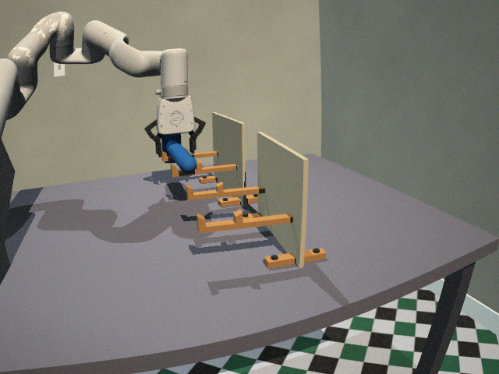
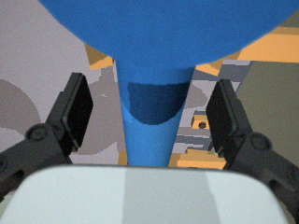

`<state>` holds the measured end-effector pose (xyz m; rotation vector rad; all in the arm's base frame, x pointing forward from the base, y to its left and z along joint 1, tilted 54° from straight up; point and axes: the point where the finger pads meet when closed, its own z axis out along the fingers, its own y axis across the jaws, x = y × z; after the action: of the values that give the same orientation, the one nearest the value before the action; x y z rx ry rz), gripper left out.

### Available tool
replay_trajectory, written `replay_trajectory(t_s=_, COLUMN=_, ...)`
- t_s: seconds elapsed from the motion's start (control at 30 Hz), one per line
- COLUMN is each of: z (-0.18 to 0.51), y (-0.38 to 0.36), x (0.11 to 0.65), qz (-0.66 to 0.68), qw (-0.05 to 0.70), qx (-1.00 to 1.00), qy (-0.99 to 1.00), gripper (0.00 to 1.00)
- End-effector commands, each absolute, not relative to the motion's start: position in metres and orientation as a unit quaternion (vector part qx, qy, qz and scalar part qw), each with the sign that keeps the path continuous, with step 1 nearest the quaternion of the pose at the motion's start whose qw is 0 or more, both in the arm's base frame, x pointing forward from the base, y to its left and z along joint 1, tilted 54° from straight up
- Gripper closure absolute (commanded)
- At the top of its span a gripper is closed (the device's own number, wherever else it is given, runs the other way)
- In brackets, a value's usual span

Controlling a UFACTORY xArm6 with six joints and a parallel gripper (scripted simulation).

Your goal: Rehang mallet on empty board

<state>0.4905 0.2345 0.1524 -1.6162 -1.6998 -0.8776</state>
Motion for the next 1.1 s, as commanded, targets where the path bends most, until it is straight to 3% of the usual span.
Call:
replay_trajectory(t_s=0.0, z=0.1526, y=0.2348, x=0.4918, qz=-0.334, qw=0.312, qx=-0.613, qy=-0.644, gripper=0.00)
replay_trajectory(t_s=0.03, z=0.1526, y=0.2348, x=0.4918, qz=-0.334, qw=0.312, qx=-0.613, qy=-0.644, gripper=1.00)
replay_trajectory(t_s=1.07, z=0.1526, y=0.2348, x=0.4918, qz=-0.334, qw=0.312, qx=-0.613, qy=-0.644, gripper=1.00)
